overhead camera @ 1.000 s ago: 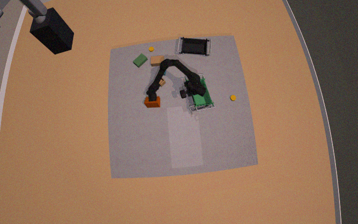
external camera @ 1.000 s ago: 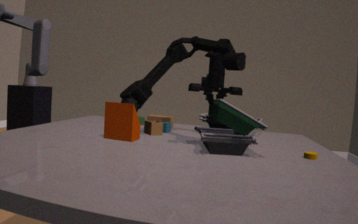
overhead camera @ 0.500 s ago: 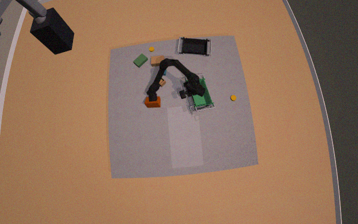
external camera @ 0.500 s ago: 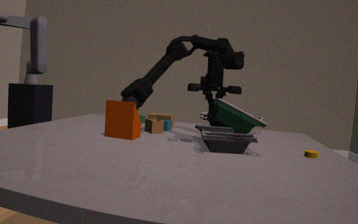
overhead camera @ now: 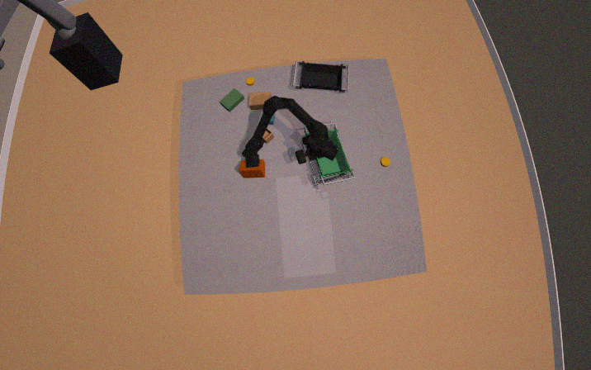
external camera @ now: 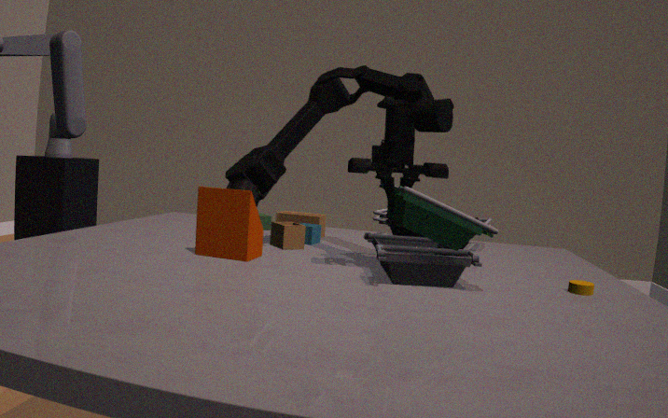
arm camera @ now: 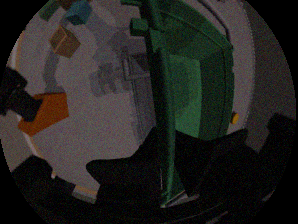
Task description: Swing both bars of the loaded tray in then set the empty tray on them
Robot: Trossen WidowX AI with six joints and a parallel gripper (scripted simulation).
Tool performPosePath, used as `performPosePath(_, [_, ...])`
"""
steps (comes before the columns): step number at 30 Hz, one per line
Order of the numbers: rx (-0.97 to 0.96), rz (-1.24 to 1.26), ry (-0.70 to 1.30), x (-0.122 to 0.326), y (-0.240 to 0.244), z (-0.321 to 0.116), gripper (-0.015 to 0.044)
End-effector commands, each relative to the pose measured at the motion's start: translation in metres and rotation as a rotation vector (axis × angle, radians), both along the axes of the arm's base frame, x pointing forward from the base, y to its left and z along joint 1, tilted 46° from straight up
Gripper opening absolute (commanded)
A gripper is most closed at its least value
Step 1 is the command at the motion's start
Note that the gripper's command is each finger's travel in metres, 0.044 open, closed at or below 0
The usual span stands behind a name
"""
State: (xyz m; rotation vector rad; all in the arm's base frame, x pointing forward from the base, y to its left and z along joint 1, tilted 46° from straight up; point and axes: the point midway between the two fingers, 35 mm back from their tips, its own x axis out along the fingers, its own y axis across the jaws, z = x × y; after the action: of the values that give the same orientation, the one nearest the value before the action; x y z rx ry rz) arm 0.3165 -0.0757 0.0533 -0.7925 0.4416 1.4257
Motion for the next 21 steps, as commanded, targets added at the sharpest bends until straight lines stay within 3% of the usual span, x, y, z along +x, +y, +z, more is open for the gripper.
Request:
performPosePath(1, [-0.003,0.01,0.017,-0.0039,0.0031,-0.0036,0.0])
performPosePath(21, [-0.003,0.01,0.017,-0.0072,0.0073,-0.0088,0.0])
